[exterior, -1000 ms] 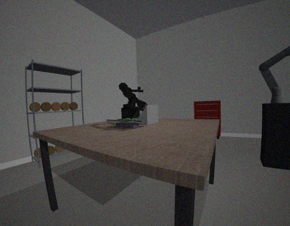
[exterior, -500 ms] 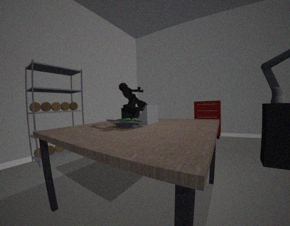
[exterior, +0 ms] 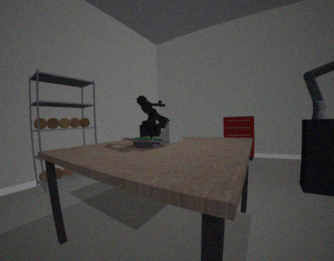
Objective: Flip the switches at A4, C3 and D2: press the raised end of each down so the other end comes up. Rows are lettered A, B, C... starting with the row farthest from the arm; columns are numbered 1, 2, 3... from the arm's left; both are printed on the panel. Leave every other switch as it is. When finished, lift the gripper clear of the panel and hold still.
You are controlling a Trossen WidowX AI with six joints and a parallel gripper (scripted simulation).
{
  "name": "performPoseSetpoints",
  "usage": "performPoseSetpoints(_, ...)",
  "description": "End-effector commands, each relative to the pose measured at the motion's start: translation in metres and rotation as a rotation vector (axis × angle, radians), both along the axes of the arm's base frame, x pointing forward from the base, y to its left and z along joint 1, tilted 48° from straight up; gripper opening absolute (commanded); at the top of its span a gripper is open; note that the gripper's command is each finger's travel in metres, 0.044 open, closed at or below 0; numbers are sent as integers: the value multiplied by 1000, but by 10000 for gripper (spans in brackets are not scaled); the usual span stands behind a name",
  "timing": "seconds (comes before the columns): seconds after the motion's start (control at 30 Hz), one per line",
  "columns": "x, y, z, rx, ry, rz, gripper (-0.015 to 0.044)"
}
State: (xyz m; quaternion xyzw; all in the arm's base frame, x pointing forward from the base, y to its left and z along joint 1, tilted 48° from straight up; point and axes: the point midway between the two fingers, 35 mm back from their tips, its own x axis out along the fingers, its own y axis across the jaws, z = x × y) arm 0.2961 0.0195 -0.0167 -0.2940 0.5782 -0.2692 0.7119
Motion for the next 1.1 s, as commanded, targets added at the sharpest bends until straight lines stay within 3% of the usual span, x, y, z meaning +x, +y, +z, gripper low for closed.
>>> performPoseSetpoints(0.0,0,-1,0,-5,3,4,0)
performPoseSetpoints(1.07,1,-4,-3,-5,2,4,0)
